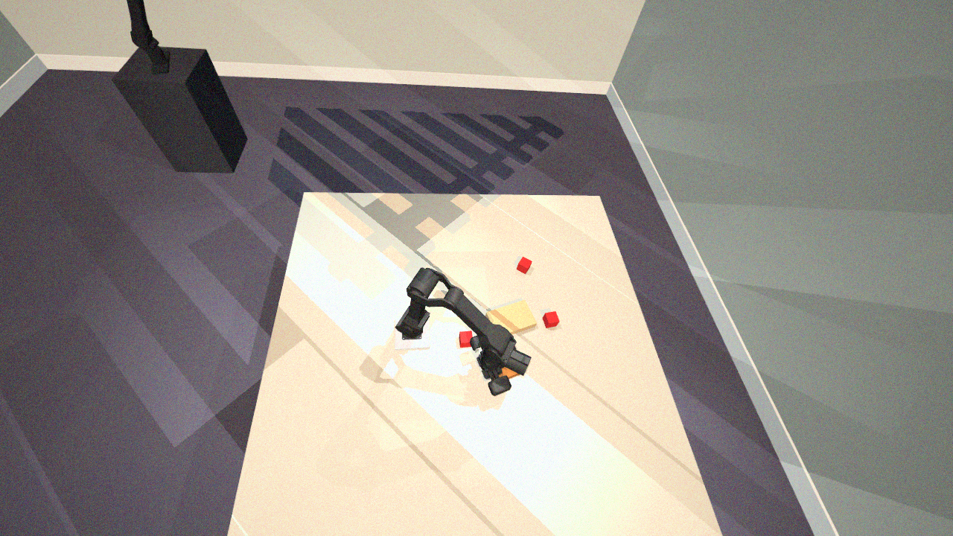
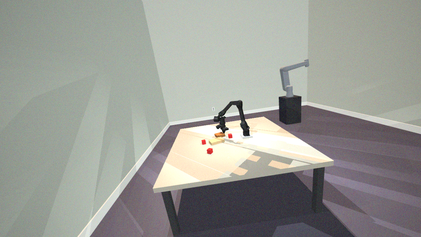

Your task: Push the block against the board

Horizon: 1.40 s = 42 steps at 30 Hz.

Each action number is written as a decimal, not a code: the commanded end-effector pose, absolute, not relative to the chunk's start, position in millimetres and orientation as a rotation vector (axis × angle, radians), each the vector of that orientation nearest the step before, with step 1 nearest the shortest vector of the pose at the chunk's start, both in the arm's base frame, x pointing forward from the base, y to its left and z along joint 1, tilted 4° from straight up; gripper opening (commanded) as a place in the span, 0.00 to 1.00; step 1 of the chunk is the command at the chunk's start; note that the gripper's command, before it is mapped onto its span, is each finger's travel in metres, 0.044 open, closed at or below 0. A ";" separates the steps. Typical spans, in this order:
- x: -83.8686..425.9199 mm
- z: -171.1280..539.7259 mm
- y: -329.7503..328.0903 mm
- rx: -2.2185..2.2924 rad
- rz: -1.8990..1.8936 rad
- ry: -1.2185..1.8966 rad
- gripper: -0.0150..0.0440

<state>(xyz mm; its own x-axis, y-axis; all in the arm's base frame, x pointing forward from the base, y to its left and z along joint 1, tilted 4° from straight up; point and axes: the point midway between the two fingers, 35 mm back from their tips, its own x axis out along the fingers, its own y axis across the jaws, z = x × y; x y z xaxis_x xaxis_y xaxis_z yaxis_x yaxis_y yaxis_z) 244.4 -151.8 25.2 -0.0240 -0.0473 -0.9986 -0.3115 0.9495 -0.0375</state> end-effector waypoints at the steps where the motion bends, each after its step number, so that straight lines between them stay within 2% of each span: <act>1: 249.9 22.2 -148.6 -0.277 0.223 1.590 0.25; 42: 295.9 19.1 -128.4 -0.276 0.224 1.586 0.25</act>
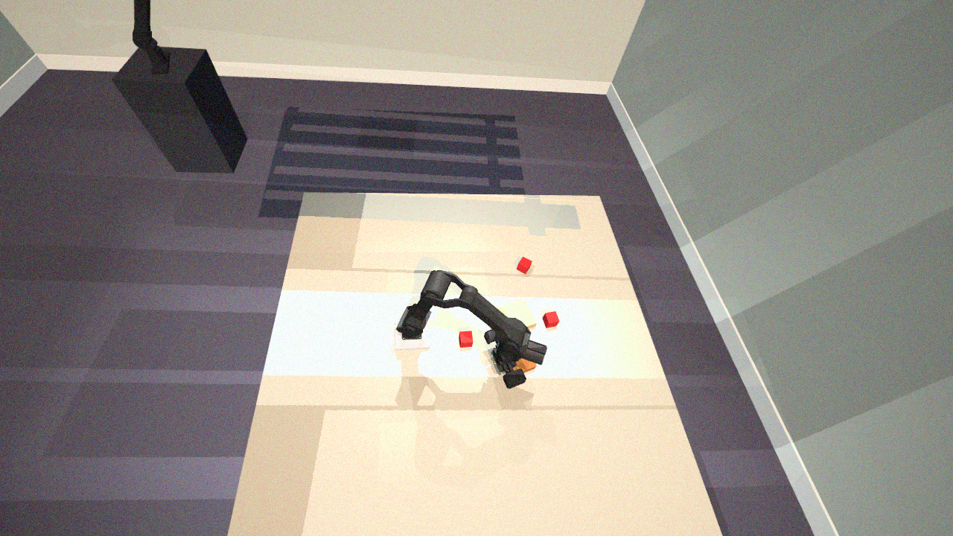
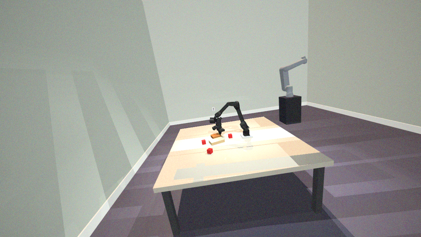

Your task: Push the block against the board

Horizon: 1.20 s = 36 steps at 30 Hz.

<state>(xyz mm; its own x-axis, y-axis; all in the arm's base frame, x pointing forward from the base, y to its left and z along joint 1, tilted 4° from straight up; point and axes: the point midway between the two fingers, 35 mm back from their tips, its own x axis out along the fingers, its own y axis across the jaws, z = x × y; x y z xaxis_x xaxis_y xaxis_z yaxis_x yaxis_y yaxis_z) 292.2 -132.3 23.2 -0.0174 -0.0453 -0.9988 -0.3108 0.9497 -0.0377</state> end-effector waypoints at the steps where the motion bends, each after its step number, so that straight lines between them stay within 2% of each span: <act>1: 297.0 19.0 -127.8 -0.276 0.224 1.586 0.25; 36: 253.2 19.7 -145.2 -0.277 0.223 1.590 0.25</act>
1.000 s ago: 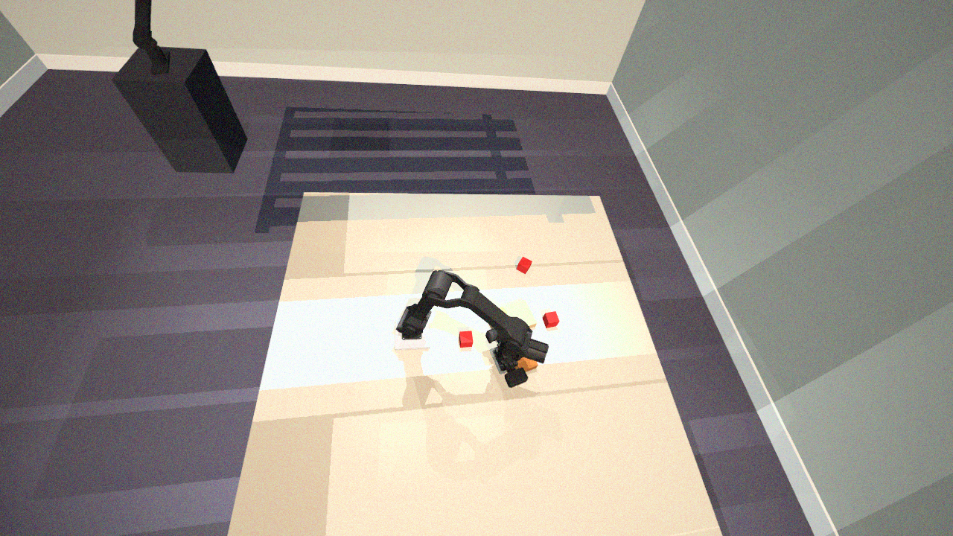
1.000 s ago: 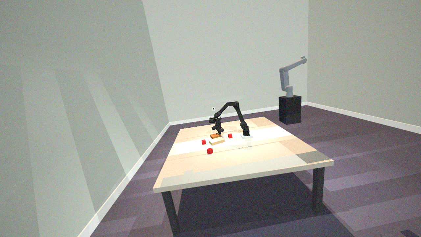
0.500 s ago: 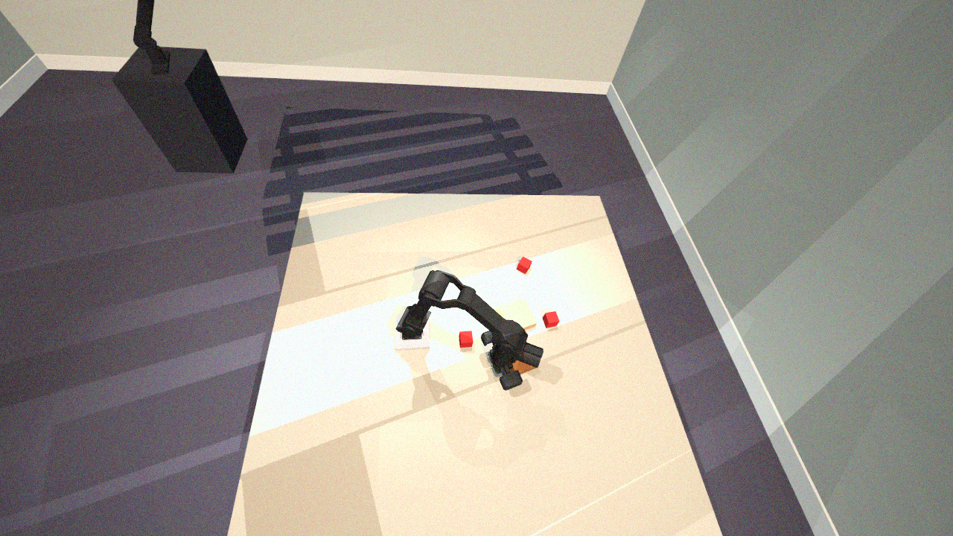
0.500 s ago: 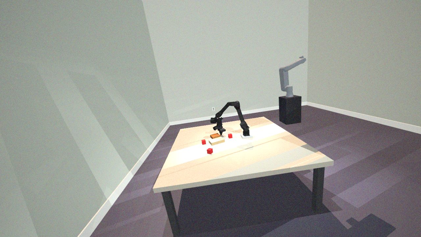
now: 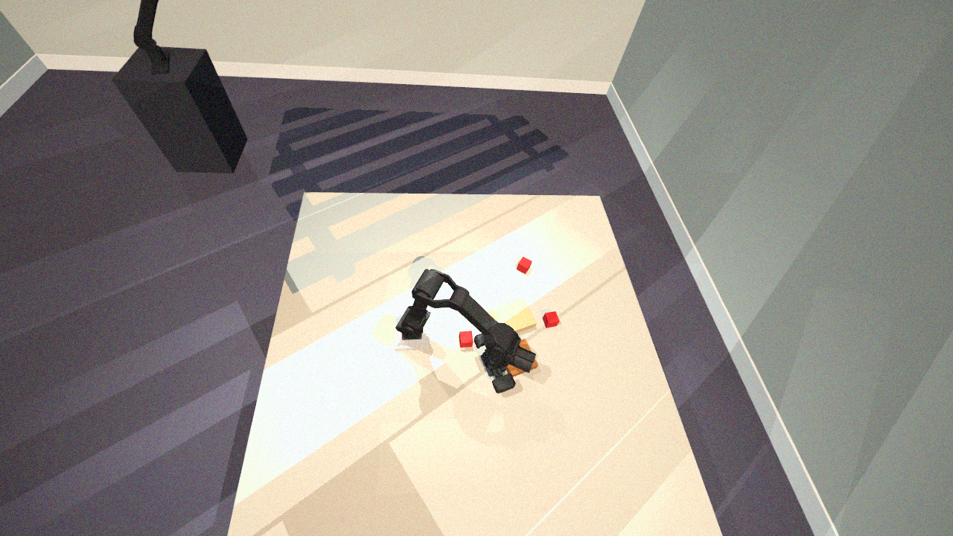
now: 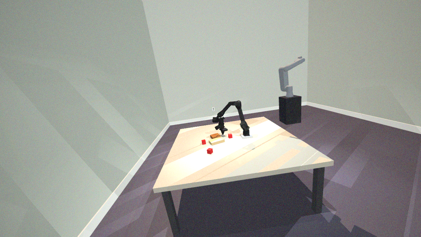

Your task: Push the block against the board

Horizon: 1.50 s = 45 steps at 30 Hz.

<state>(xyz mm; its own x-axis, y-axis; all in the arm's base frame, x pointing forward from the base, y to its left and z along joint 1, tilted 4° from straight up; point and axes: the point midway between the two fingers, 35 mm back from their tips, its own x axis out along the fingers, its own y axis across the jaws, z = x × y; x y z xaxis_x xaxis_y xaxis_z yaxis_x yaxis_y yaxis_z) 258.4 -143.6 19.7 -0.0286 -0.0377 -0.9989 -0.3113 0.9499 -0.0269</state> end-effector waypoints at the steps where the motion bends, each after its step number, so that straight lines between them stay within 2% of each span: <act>1: 252.4 19.7 -145.5 -0.277 0.223 1.590 0.25; 6: 258.8 71.6 -142.2 -0.277 0.223 1.590 0.25; 11: 258.6 74.7 -141.9 -0.277 0.223 1.590 0.25; 19: 280.4 70.5 -129.6 -0.273 0.219 1.588 0.25; 24: 278.9 18.7 -132.2 -0.272 0.220 1.588 0.25; 45: 295.9 18.7 -127.4 -0.272 0.220 1.586 0.25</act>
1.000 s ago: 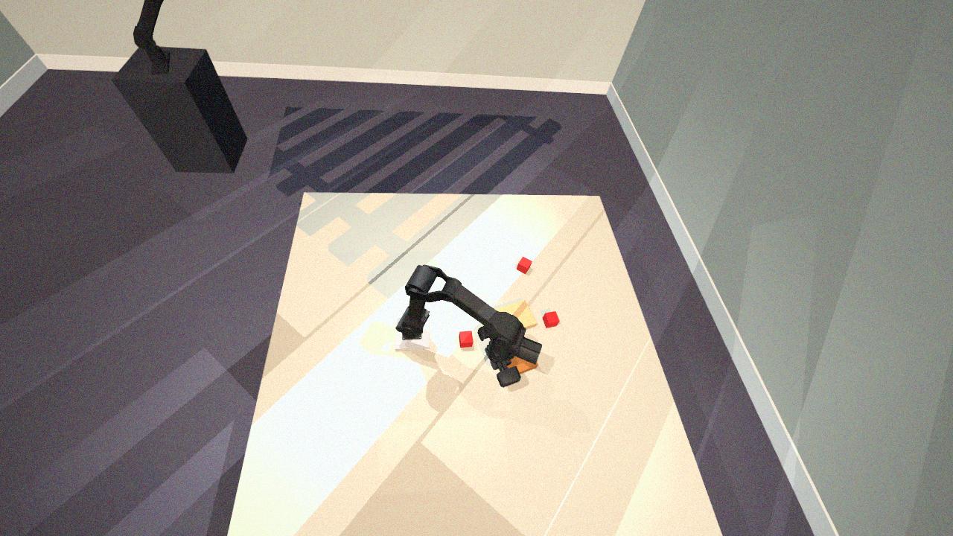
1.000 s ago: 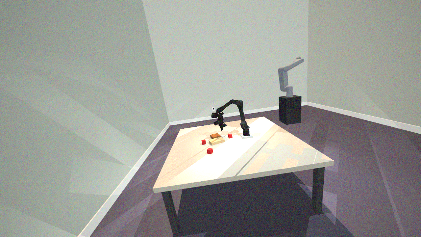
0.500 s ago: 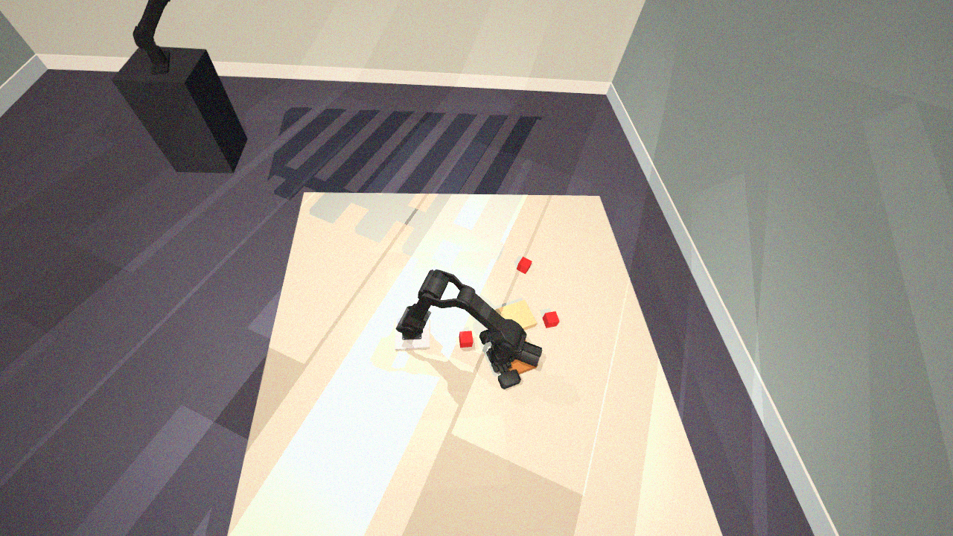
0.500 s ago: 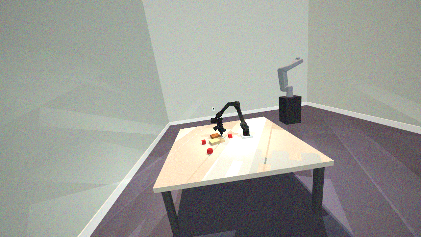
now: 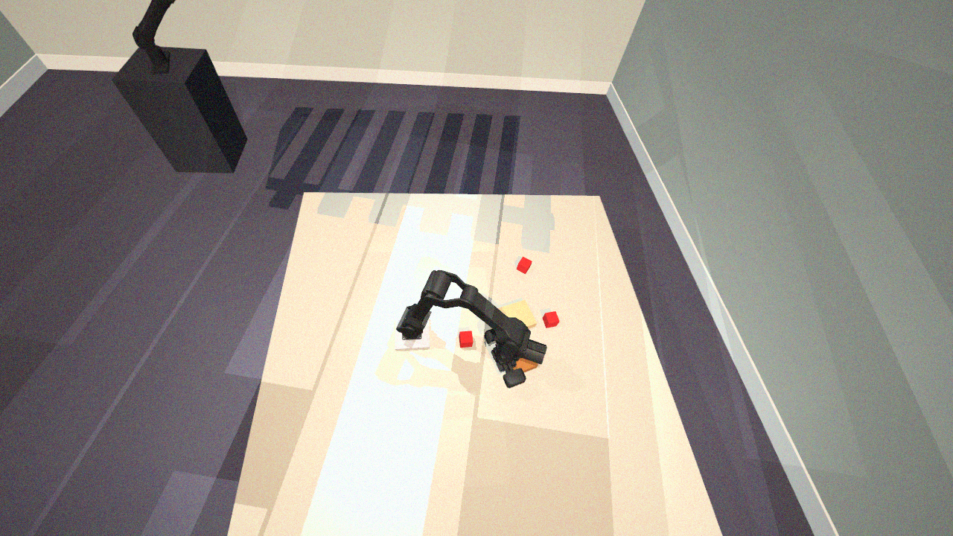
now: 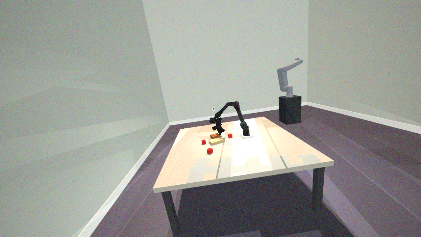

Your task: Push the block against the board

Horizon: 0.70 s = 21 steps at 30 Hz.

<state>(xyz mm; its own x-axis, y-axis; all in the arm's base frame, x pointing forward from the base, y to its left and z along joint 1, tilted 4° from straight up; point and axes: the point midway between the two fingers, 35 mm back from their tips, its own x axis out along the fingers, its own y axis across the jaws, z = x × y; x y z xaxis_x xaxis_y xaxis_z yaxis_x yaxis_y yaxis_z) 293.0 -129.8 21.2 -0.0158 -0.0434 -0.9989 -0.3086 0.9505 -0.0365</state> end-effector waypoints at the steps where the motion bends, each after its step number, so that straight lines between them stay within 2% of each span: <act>1: 297.1 18.7 -127.0 -0.272 0.220 1.586 0.25; 21: 305.9 18.6 -124.7 -0.272 0.220 1.585 0.25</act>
<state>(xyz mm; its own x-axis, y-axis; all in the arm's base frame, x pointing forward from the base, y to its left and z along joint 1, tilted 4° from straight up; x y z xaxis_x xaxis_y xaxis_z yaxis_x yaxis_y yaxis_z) 310.0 -123.8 20.9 -0.0169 -0.0420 -0.9990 -0.3075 0.9509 -0.0348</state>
